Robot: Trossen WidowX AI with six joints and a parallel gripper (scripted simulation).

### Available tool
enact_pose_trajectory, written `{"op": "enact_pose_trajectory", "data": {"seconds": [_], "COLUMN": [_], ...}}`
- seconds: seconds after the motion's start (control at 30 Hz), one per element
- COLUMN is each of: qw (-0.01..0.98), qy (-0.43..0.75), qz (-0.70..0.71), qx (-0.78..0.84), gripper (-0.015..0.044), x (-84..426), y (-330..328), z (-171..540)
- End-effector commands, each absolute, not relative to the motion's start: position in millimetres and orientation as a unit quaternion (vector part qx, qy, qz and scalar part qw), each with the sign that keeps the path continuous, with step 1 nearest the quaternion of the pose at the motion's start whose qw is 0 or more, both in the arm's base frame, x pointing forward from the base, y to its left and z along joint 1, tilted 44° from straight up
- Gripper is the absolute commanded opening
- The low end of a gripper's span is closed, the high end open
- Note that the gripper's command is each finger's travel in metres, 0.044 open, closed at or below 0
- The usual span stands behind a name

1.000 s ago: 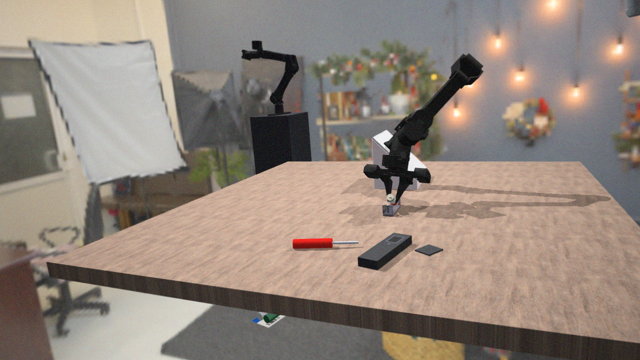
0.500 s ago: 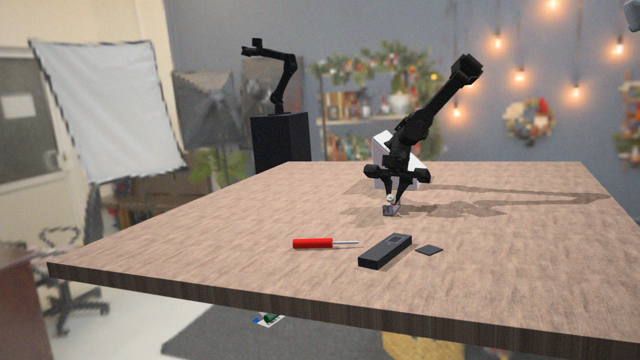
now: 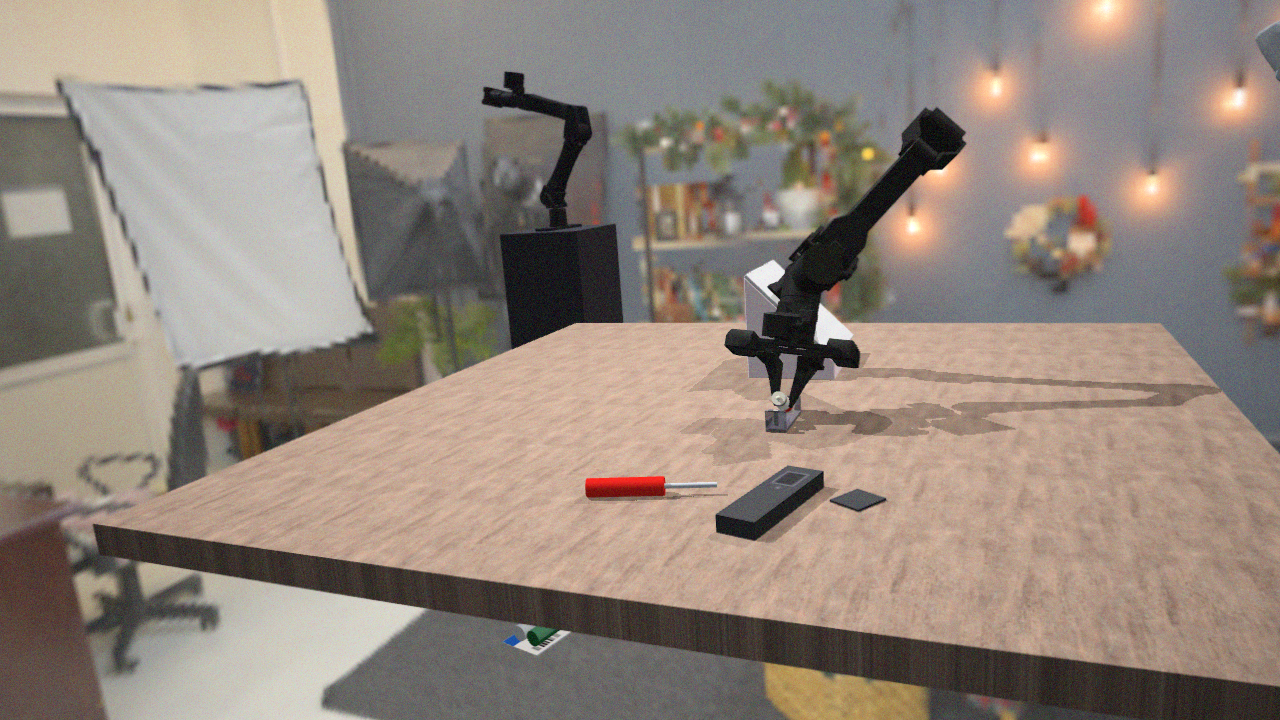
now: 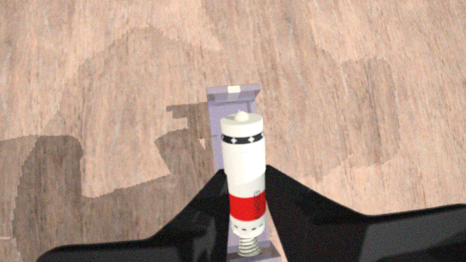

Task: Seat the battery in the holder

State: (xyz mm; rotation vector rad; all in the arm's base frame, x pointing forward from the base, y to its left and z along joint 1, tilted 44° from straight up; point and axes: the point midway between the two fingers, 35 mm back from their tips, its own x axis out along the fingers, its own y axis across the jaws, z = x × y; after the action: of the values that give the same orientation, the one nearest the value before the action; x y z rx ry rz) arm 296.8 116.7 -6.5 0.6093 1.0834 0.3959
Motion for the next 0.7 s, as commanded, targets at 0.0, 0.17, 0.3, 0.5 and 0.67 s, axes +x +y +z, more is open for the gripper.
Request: {"op": "enact_pose_trajectory", "data": {"seconds": [0.0, 0.17, 0.3, 0.5, 0.67], "qw": [0.786, 0.78, 0.775, 0.768, 0.763], "qy": [0.52, 0.531, 0.539, 0.551, 0.56], "qz": [0.183, 0.184, 0.185, 0.188, 0.192], "qx": [0.28, 0.275, 0.272, 0.265, 0.259], "gripper": [0.0061, 0.0061, 0.0061, 0.0061, 0.0061], "x": [294.3, 296.1, 297.4, 299.1, 300.7], "y": [116.4, 116.5, 116.4, 117.0, 117.1], "z": [-12.4, -13.8, -14.9, -15.9, -16.9]}}
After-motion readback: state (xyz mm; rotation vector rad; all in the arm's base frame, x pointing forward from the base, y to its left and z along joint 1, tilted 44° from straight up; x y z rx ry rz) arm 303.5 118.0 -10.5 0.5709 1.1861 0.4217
